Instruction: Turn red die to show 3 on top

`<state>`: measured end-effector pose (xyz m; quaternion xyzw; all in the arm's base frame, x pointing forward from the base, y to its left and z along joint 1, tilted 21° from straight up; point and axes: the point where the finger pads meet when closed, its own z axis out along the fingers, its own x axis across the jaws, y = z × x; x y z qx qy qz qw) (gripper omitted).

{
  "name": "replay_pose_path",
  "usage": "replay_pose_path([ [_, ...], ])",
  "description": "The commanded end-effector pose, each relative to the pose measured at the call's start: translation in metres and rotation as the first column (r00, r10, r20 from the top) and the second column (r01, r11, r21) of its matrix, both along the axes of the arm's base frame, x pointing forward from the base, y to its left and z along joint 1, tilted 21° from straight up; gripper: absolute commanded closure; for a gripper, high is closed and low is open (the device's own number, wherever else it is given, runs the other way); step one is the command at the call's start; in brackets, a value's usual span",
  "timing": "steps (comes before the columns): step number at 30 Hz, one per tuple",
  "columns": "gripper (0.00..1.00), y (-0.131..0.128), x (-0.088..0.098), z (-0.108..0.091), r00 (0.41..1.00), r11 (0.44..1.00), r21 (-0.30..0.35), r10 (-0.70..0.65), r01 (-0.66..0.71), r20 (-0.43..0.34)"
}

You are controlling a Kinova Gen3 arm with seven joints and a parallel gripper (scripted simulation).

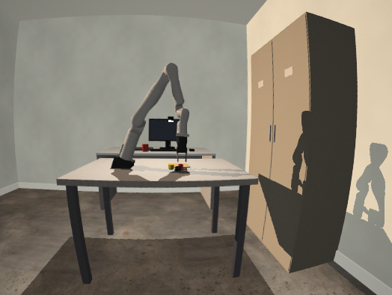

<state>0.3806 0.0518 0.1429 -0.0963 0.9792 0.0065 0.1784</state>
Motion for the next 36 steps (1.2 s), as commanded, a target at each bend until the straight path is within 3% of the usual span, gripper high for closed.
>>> replay_pose_path([
  [1,0.00,0.000,0.000,0.001,1.000,1.000,0.000,0.000,0.000,0.001],
  [16,0.00,0.000,-0.002,0.007,1.000,1.000,0.000,0.000,0.000,0.001],
  [36,0.00,-0.004,-0.029,0.078,1.000,1.000,0.000,0.000,0.000,0.001],
])
